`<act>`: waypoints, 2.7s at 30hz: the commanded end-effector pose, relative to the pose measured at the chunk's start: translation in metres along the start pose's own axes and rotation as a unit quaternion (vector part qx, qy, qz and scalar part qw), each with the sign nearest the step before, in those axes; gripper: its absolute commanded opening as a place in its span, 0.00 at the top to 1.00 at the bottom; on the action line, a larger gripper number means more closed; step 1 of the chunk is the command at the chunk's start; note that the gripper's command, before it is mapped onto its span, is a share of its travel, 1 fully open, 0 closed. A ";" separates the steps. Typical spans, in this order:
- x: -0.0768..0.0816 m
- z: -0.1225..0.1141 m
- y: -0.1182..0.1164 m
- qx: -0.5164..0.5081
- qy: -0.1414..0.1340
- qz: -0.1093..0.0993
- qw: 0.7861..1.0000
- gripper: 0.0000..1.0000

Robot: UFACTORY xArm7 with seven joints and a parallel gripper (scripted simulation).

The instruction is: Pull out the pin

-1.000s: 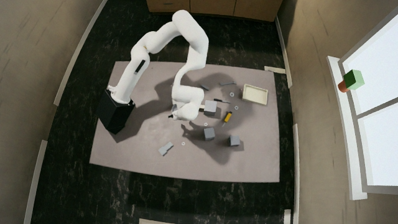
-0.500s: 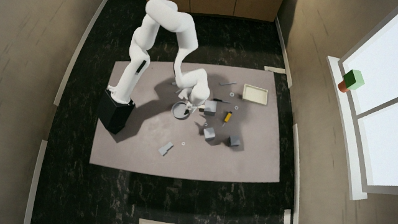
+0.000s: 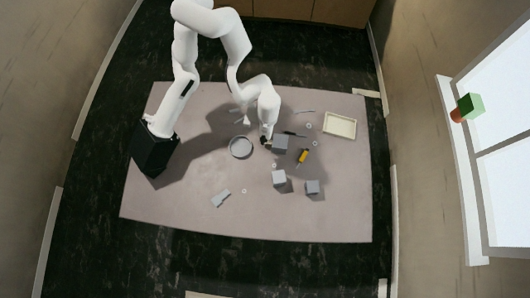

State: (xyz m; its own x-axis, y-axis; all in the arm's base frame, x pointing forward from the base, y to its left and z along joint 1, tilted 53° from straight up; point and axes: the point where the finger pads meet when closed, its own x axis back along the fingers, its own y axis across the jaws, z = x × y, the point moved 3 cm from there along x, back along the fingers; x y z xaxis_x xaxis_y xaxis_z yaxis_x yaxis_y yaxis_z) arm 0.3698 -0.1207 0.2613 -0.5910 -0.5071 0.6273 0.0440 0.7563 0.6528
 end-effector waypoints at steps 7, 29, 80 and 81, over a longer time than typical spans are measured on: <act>0.006 -0.006 0.007 0.033 -0.018 0.002 0.999 0.45; 0.005 -0.007 0.008 0.035 -0.019 0.000 0.999 0.45; -0.001 -0.005 0.006 0.031 -0.015 -0.007 0.999 0.45; -0.001 -0.005 0.006 0.031 -0.014 -0.007 0.999 0.45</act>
State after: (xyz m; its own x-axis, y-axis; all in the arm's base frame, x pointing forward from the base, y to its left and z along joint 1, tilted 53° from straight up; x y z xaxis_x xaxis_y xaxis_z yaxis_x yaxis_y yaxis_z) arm 0.3745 -0.1163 0.2655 -0.6119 -0.5072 0.6069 -0.0131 0.7737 0.6334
